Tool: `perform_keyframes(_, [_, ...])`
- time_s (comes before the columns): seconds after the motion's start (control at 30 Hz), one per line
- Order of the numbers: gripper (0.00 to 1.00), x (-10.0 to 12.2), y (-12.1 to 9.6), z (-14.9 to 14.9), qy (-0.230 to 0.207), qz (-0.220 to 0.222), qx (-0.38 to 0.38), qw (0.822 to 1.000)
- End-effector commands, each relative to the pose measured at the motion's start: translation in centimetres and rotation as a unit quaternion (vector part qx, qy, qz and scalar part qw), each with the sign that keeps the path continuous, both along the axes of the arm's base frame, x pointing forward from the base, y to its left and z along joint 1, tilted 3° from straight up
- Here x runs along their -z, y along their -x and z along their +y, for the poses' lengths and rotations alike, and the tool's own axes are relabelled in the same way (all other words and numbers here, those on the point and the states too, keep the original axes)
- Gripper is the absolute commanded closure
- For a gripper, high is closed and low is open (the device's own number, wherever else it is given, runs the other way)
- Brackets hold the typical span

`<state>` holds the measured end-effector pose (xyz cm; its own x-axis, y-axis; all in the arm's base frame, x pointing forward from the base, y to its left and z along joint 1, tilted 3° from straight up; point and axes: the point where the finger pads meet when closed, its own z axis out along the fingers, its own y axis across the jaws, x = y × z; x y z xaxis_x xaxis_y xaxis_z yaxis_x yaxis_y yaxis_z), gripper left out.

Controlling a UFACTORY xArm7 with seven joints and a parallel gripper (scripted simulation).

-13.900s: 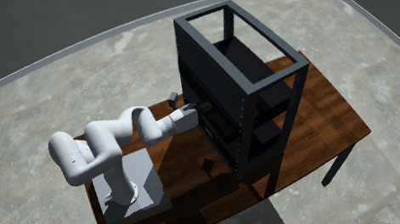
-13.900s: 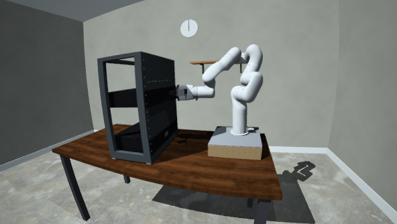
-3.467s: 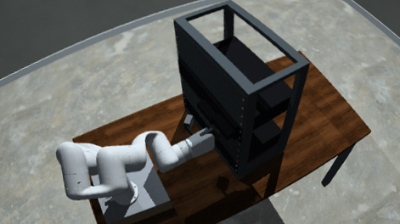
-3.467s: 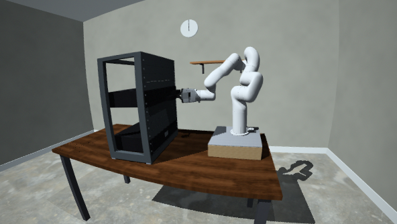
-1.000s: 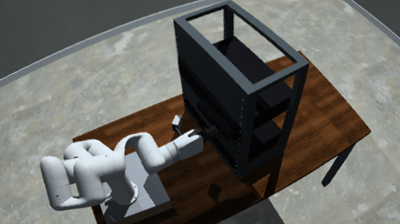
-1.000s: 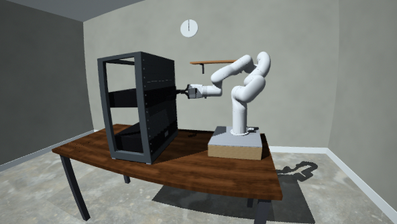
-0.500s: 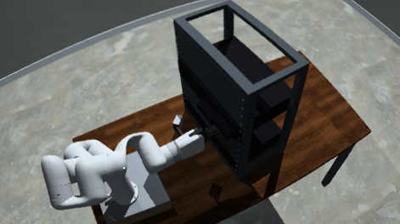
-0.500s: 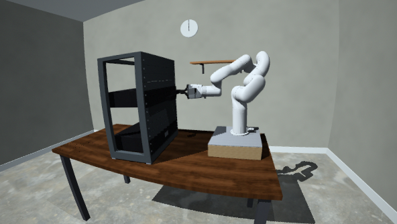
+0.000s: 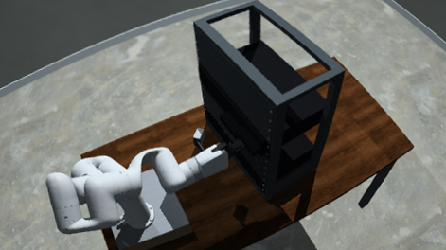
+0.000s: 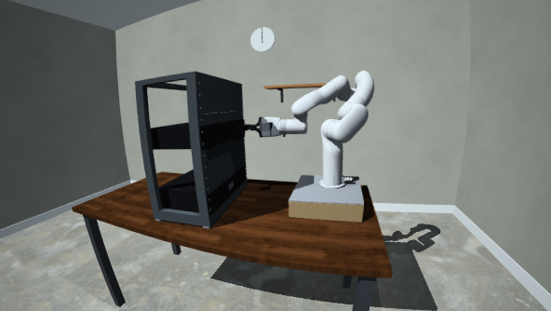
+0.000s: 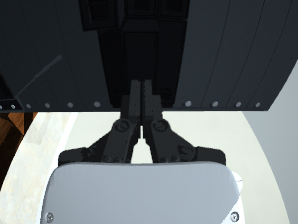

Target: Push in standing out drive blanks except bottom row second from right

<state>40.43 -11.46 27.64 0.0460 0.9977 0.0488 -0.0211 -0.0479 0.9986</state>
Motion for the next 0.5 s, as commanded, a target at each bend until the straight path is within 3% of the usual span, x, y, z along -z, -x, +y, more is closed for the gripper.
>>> perform_keyframes(0.0, [1.0,-0.14,-0.5,-0.07,0.001,-0.001,0.0,1.0])
perform_keyframes(0.47, [1.0,-0.15,-0.93,-0.09,0.001,-0.001,0.0,1.0])
